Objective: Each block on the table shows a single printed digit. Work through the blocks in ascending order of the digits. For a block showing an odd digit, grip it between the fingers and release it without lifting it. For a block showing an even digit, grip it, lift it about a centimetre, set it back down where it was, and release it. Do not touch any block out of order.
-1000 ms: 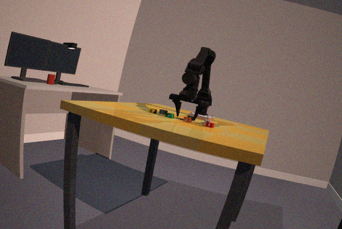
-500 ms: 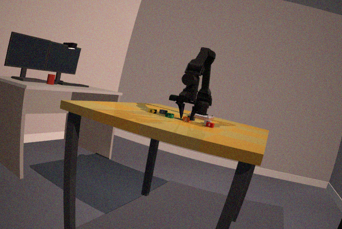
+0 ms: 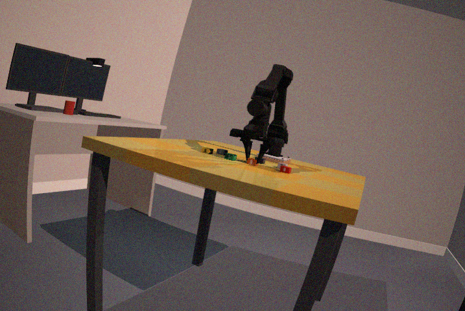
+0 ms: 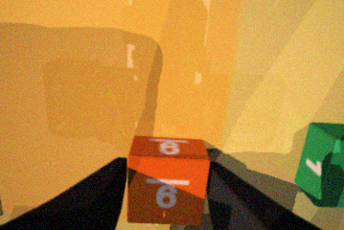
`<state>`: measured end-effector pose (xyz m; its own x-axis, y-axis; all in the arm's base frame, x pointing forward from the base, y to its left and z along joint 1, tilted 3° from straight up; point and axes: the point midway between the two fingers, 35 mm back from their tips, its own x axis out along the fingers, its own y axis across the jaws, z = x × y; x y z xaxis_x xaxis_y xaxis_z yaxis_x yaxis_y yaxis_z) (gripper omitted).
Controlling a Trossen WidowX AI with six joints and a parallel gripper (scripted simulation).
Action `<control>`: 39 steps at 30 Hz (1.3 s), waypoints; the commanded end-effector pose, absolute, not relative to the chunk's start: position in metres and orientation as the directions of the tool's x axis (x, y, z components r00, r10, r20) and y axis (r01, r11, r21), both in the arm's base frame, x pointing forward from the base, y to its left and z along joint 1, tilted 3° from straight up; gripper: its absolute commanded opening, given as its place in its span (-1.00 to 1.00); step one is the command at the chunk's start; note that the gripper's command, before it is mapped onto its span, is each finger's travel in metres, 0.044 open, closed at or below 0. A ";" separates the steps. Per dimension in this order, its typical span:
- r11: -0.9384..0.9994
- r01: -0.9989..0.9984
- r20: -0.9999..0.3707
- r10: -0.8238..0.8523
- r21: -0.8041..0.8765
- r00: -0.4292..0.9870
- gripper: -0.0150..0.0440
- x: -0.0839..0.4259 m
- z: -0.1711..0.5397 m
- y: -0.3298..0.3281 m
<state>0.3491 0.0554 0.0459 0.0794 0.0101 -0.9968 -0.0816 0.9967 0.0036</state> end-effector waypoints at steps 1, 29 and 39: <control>0.996 -0.086 -0.997 0.011 0.004 0.081 -0.08 0.349 0.046 0.056; 0.996 -0.086 -0.997 0.011 0.004 0.081 0.86 0.349 0.049 0.056; 0.996 -0.087 -0.997 0.012 0.005 0.081 0.86 0.345 0.084 0.060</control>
<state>0.3472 0.0557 0.0797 0.0852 0.0115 -0.9963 -0.0833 0.9965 0.0043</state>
